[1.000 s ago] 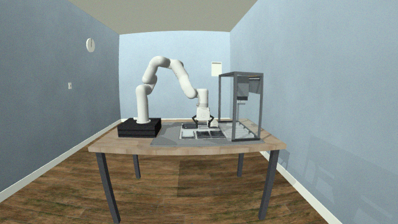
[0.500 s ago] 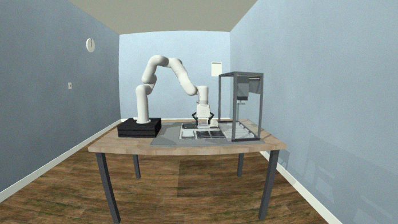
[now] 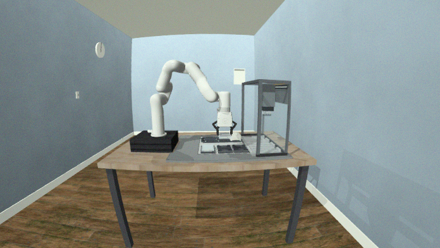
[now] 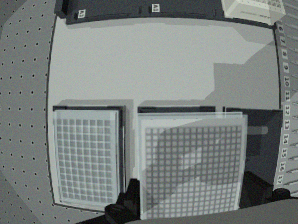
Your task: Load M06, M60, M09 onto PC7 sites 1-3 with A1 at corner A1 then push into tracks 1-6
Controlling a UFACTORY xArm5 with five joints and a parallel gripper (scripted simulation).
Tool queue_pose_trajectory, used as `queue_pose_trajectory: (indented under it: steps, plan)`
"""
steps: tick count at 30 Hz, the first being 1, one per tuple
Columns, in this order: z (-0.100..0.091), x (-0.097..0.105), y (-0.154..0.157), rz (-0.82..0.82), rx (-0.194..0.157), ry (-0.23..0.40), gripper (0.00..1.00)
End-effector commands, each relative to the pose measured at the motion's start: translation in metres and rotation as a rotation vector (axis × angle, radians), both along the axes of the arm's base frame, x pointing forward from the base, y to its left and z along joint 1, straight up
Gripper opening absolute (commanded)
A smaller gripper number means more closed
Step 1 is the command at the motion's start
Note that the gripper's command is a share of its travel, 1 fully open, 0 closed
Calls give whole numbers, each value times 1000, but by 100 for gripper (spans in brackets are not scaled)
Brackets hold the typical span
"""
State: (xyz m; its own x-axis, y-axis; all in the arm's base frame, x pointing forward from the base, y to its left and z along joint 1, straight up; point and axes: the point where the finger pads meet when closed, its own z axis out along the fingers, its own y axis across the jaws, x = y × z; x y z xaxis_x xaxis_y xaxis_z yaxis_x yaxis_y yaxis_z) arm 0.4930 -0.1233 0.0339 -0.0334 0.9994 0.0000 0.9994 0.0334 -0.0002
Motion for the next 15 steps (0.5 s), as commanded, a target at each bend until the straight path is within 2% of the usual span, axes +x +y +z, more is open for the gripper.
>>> queue_pose_trajectory:
  steps: [1, 15]
  plan:
    - [7, 1, 0, 0, 5, -5, 0]
    - [27, 1, 0, 0, 5, -5, 0]
